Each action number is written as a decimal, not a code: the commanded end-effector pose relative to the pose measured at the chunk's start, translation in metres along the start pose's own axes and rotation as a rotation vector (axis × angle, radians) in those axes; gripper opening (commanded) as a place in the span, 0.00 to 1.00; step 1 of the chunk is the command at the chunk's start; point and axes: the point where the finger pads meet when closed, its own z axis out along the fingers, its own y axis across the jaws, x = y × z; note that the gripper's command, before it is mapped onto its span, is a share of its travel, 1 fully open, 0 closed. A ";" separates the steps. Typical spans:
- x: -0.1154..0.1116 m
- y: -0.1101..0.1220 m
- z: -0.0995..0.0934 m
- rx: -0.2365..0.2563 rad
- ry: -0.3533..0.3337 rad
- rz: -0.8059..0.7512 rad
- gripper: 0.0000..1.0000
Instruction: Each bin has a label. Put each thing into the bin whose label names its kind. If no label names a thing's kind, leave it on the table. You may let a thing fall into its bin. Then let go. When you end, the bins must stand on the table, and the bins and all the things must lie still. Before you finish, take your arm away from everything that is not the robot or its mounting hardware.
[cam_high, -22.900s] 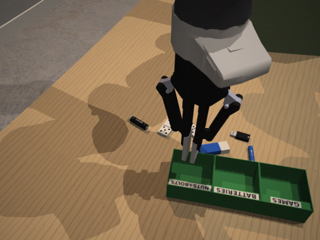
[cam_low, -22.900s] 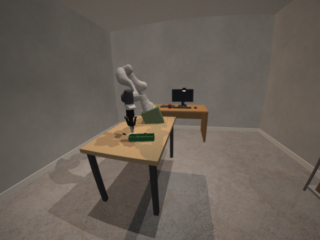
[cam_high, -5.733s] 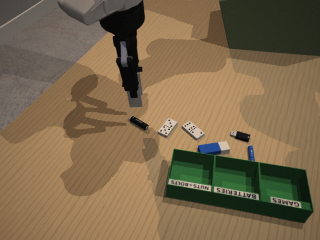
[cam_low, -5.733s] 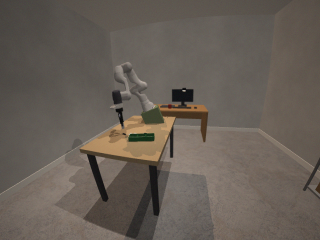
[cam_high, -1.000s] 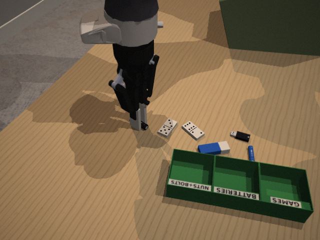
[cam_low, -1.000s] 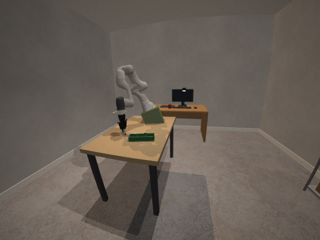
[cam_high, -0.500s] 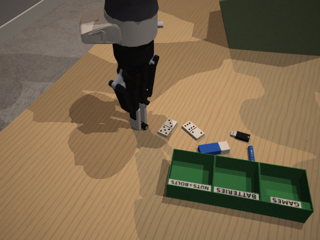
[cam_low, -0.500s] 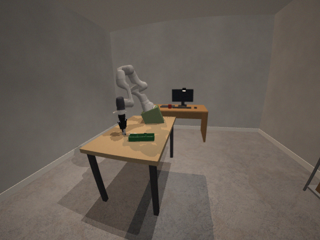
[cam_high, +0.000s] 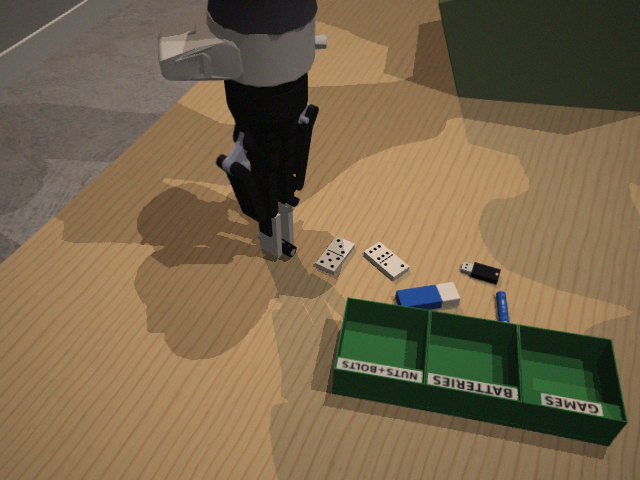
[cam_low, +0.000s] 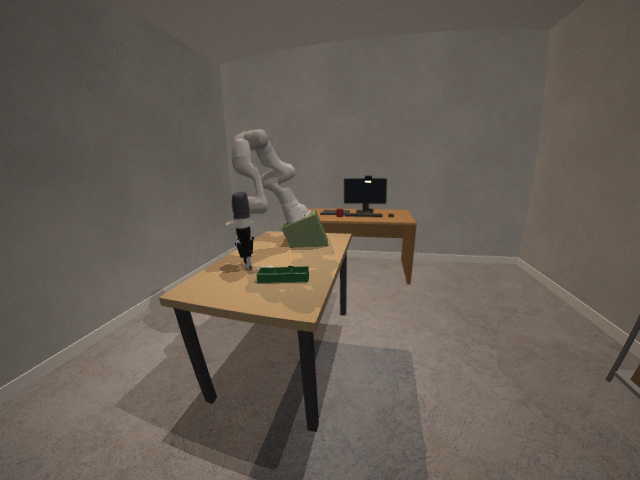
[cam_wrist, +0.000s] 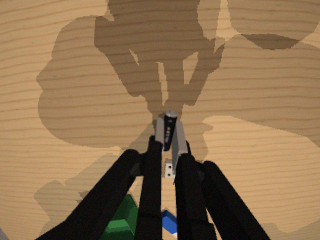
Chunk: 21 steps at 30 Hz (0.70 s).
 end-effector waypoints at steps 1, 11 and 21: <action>0.001 0.001 -0.007 -0.002 0.003 -0.003 0.05; 0.001 0.001 -0.040 -0.002 0.003 -0.003 0.05; 0.001 0.001 -0.053 -0.002 0.003 -0.003 0.05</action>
